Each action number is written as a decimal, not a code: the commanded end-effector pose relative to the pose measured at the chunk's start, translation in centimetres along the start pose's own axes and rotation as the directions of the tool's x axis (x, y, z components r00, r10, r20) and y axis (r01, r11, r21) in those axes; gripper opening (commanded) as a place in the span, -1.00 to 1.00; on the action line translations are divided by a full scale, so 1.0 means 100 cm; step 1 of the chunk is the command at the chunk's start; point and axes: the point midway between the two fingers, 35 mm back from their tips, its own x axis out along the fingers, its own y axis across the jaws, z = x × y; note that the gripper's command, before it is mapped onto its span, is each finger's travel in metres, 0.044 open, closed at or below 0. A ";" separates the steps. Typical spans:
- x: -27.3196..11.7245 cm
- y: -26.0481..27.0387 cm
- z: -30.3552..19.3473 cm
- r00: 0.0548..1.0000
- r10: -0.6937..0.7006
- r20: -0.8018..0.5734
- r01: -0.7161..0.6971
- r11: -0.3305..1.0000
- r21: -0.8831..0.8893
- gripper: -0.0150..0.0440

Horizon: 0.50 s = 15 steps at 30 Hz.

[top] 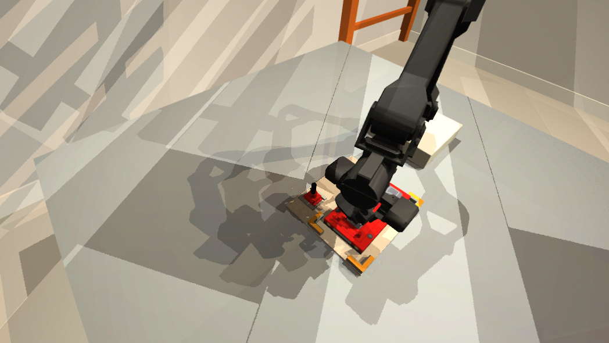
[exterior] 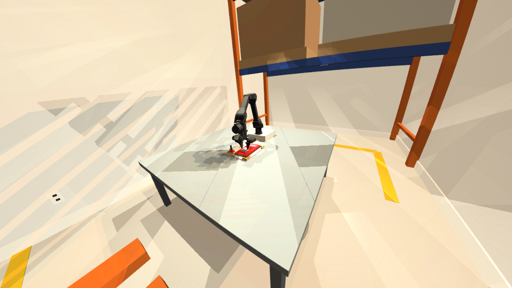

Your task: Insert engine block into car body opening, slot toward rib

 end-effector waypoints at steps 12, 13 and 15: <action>0.000 0.000 0.000 1.000 -0.001 0.000 0.001 1.000 0.000 1.00; 0.000 0.000 0.000 1.000 -0.001 0.000 0.001 1.000 0.000 1.00; 0.000 0.000 0.000 1.000 -0.001 0.000 0.001 1.000 0.000 1.00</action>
